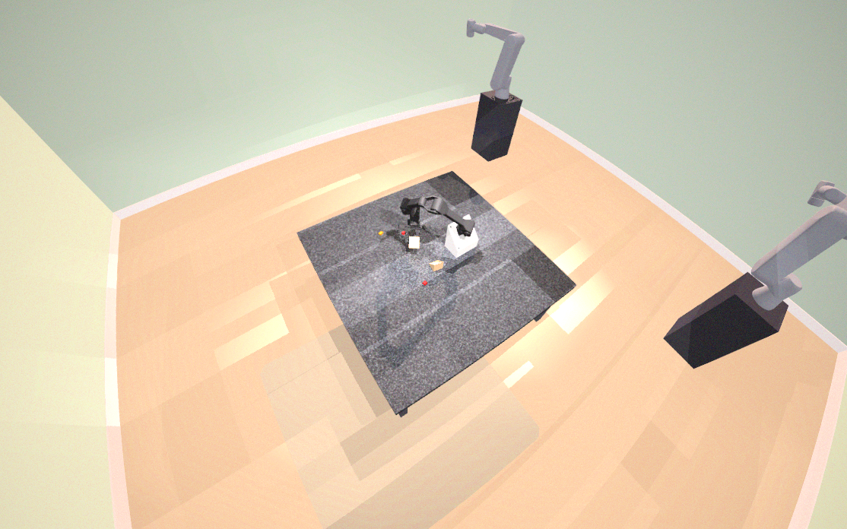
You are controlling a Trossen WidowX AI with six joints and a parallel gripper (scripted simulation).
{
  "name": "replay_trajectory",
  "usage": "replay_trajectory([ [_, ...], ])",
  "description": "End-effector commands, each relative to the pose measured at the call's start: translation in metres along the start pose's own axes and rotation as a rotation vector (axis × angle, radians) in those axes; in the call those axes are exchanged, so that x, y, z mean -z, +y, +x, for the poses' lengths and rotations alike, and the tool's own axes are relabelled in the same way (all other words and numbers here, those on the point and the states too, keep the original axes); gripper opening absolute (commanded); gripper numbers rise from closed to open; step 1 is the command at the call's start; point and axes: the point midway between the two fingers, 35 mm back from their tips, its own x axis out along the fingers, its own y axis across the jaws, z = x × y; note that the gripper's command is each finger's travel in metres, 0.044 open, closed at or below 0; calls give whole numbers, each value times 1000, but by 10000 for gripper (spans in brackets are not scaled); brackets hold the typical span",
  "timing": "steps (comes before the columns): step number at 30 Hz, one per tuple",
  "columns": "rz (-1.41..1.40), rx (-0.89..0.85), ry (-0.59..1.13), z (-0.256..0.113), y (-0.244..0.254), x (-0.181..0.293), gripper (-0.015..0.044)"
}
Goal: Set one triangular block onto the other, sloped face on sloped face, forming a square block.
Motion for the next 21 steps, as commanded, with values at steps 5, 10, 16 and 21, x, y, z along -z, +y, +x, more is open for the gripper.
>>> replay_trajectory([
  [5,-11,-1,-2,-8,0,8,0],
  [10,-123,13,-22,-5,-2,6,0],
  [16,-326,43,-57,-3,-4,8,0],
  [21,-494,73,-83,-1,-5,9,0],
])
